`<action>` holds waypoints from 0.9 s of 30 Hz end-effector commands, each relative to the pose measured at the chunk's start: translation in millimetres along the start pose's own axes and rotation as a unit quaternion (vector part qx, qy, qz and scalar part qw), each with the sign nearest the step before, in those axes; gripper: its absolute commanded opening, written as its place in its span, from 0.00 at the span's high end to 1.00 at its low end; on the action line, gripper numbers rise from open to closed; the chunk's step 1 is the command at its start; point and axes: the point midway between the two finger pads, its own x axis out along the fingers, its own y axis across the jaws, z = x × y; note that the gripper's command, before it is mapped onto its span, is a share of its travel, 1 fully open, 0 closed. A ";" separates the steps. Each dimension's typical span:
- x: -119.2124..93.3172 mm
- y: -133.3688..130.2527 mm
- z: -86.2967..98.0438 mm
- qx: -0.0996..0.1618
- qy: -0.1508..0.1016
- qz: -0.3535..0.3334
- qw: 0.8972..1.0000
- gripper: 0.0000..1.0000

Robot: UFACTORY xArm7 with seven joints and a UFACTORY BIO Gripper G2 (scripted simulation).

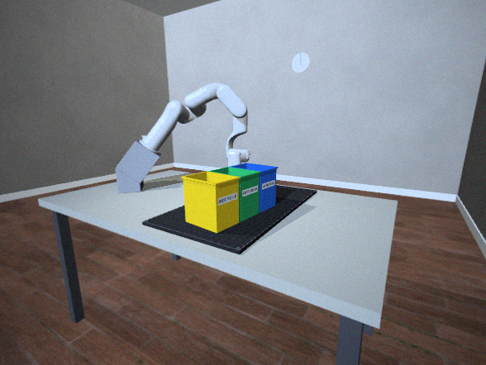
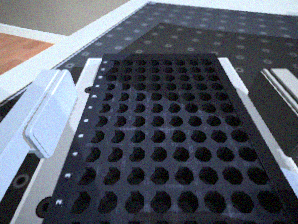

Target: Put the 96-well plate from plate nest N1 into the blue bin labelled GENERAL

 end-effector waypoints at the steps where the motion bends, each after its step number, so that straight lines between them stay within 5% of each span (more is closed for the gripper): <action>1: 1.2 -0.2 1.3 -0.001 -0.001 0.000 1.000 0.63; 2: 1.2 -0.2 1.3 -0.001 -0.001 0.000 1.000 0.63; 3: 1.3 -0.2 1.3 -0.001 -0.001 0.000 1.000 1.00; 27: 1.3 -0.2 1.3 -0.001 -0.001 0.000 1.000 1.00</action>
